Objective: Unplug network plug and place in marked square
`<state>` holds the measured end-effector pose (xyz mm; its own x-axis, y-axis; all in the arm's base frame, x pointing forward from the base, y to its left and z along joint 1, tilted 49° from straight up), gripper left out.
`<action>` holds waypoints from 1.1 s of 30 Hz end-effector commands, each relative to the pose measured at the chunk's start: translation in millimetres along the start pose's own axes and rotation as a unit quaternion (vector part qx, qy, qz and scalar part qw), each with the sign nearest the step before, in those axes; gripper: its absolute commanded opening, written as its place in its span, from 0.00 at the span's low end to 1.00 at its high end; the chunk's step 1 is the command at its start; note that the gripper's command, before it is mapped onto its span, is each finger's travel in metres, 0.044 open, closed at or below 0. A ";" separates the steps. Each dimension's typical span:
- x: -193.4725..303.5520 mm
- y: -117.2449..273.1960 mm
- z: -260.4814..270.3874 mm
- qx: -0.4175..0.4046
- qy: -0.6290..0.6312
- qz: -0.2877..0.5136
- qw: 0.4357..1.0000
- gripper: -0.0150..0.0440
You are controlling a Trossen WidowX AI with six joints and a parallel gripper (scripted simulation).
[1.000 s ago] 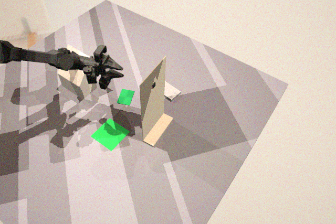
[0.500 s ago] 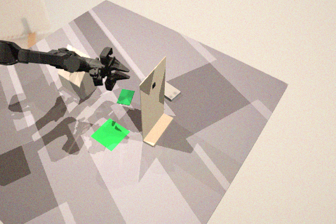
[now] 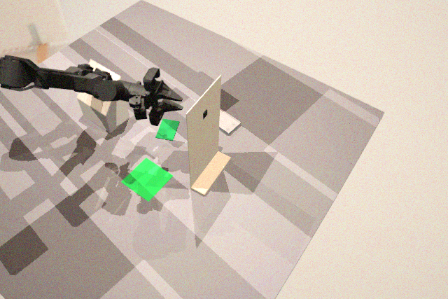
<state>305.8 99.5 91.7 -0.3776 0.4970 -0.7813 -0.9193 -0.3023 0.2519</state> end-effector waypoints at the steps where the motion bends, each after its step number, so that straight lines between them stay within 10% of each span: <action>1: -3.5 -6.7 2.1 -0.004 0.002 -0.002 1.000 0.52; 33: -16.7 -53.7 1.0 -0.005 0.002 -0.004 1.000 0.52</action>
<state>356.2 106.8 90.8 -0.3720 0.4984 -0.7830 -0.9211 -0.3026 0.2450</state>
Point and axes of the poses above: the point midway between the two fingers, 35 mm back from their tips, its own y axis back along the fingers, its own z axis across the jaws, x = y × z, the point moved 3 cm from there along y, back along the fingers, and after that the axes turned 7 degrees about y, right-handed, at the moved point
